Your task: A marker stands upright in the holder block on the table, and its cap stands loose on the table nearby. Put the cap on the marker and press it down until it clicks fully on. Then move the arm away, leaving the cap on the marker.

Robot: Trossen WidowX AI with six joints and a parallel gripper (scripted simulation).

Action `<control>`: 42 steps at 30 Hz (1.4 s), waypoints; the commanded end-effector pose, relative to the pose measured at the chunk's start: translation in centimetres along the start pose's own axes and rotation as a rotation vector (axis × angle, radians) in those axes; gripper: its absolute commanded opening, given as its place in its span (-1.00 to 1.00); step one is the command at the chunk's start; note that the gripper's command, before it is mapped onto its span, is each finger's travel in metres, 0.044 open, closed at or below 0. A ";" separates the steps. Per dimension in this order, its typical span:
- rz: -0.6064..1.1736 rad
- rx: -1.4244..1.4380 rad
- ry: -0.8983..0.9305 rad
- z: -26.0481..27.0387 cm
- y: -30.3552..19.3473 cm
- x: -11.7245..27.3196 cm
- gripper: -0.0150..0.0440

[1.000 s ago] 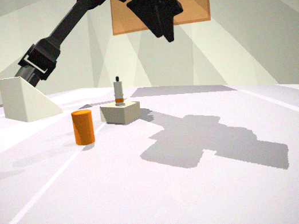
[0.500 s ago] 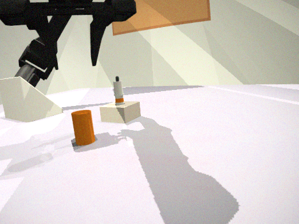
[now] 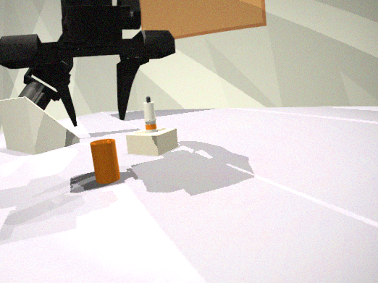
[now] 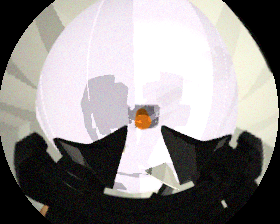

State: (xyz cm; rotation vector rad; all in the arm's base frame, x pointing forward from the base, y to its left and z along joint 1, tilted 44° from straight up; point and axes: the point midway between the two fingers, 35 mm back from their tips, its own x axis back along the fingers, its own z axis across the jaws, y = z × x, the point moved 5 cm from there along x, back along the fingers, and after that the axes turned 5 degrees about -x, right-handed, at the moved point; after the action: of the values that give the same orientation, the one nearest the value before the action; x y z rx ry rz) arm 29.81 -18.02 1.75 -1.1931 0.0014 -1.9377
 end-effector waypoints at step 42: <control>0.006 -0.002 0.005 0.1 -0.1 -6.0 -0.01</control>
State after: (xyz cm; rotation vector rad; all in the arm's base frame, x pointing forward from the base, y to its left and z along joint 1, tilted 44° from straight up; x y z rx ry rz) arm 30.92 -14.21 -2.46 -1.1908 0.0047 -1.9353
